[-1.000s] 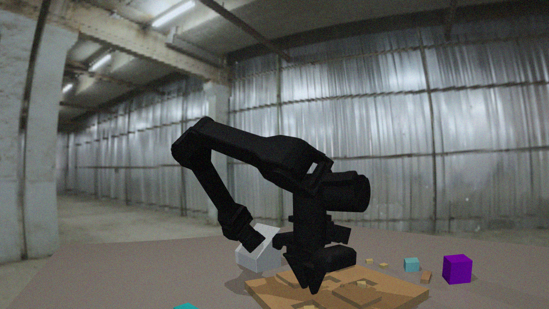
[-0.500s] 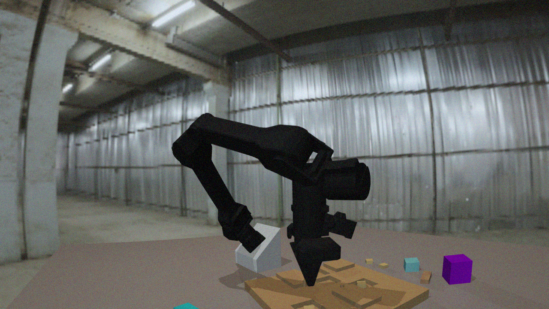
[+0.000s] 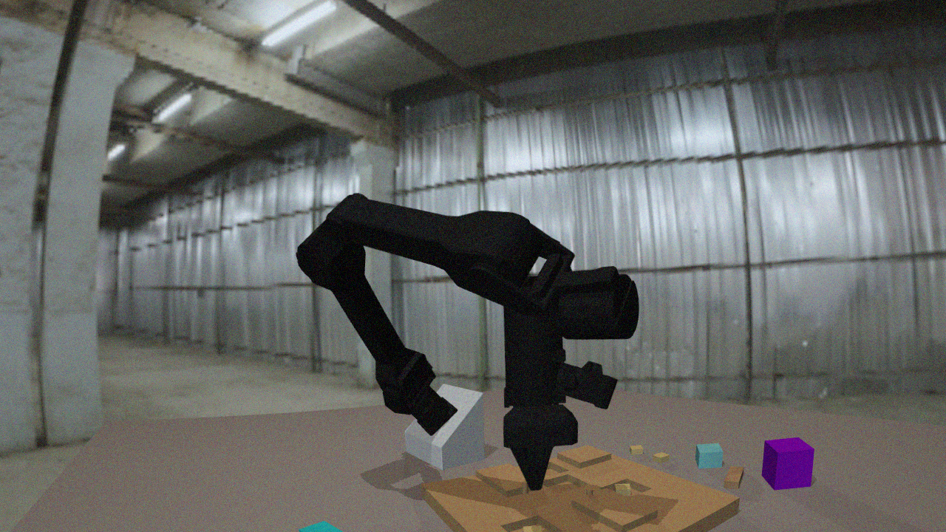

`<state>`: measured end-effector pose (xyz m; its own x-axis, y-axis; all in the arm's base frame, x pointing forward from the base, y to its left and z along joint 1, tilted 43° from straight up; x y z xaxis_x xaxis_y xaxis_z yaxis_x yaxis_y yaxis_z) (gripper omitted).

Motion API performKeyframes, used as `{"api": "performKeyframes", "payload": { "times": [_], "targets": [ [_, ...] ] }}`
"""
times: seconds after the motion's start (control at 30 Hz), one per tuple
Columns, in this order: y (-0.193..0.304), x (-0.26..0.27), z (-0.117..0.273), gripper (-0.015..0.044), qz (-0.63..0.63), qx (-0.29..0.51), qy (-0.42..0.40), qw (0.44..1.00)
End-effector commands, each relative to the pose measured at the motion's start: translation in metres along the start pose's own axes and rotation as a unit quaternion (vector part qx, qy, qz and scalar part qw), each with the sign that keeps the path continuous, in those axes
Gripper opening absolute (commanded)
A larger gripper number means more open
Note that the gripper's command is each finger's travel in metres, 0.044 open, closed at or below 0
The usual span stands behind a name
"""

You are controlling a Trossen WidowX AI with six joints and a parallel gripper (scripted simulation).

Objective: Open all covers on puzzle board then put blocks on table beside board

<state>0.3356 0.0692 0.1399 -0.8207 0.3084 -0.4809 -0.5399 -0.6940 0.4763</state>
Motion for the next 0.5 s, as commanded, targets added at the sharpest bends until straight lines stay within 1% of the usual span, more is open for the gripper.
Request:
{"api": "performKeyframes", "payload": {
  "times": [0.0,0.27,0.47],
  "targets": [
    [0.001,0.001,-0.011,0.0144,-0.001,0.002,-0.004,1.000],
    [0.002,0.001,-0.032,0.0144,-0.001,0.003,-0.003,1.000],
    [0.002,0.001,-0.033,0.0144,-0.001,0.003,-0.003,1.000]
  ]
}}
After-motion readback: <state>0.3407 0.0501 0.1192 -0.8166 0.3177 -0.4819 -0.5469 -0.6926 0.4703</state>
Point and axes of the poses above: the point midway between the two fingers, 35 mm back from their tips, its own z axis back along the fingers, its own x axis across the jaws, y = z × x, the point moved 5 cm from there along z, back along the fingers, and after that the axes turned 2 degrees about -z, right-handed, at the moved point
